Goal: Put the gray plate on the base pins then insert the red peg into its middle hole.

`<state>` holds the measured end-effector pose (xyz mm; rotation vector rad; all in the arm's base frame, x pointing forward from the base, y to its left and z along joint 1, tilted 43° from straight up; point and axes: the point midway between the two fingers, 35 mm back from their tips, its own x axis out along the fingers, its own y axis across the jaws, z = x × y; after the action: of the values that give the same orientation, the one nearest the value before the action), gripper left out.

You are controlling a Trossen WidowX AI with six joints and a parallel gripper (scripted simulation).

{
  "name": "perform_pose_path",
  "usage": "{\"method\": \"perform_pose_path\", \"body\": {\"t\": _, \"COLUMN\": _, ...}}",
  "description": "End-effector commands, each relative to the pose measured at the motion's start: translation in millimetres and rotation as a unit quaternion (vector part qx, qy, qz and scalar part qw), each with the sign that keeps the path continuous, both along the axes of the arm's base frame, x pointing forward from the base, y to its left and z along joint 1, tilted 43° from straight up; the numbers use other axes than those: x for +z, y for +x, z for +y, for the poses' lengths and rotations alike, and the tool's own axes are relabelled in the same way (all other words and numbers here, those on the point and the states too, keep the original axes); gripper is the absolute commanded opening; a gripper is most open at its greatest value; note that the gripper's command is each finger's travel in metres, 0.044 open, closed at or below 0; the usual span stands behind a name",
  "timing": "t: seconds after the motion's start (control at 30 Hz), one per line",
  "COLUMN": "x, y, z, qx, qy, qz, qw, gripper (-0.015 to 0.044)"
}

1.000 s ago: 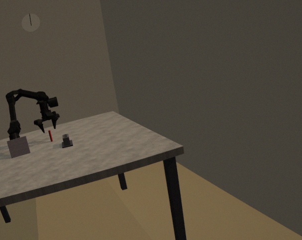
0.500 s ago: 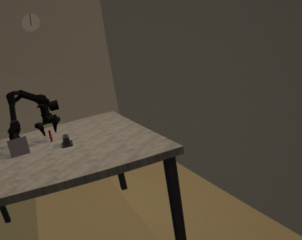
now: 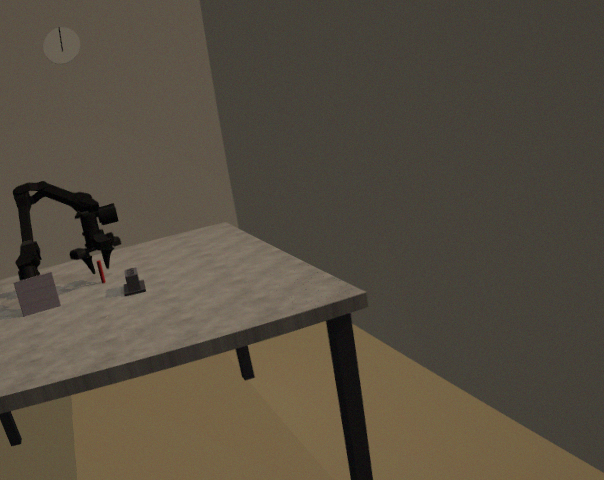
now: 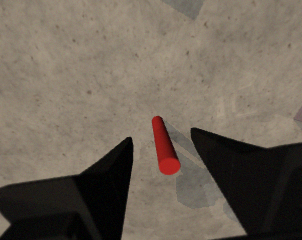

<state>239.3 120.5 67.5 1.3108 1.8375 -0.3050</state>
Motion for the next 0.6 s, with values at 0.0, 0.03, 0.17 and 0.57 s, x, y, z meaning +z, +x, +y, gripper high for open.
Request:
{"method": "perform_pose_path", "body": {"t": 0.0, "x": -0.7, "y": -0.9, "z": 0.9, "qx": -0.002, "qy": 0.003, "qz": 0.003, "qw": 1.0, "gripper": 0.0151}}
{"method": "perform_pose_path", "body": {"t": 0.03, "x": -0.7, "y": -0.9, "z": 0.9, "qx": -0.002, "qy": 0.003, "qz": 0.003, "qw": 1.0, "gripper": 0.0125}}
{"method": "perform_pose_path", "body": {"t": 0.17, "x": -0.7, "y": -0.9, "z": 0.9, "qx": -0.002, "qy": 0.003, "qz": 0.003, "qw": 1.0, "gripper": 0.002}}
{"method": "perform_pose_path", "body": {"t": 0.57, "x": 2.6, "y": 0.7, "z": -2.5, "qx": -0.002, "qy": 0.002, "qz": 0.003, "qw": 1.0, "gripper": 0.0}}
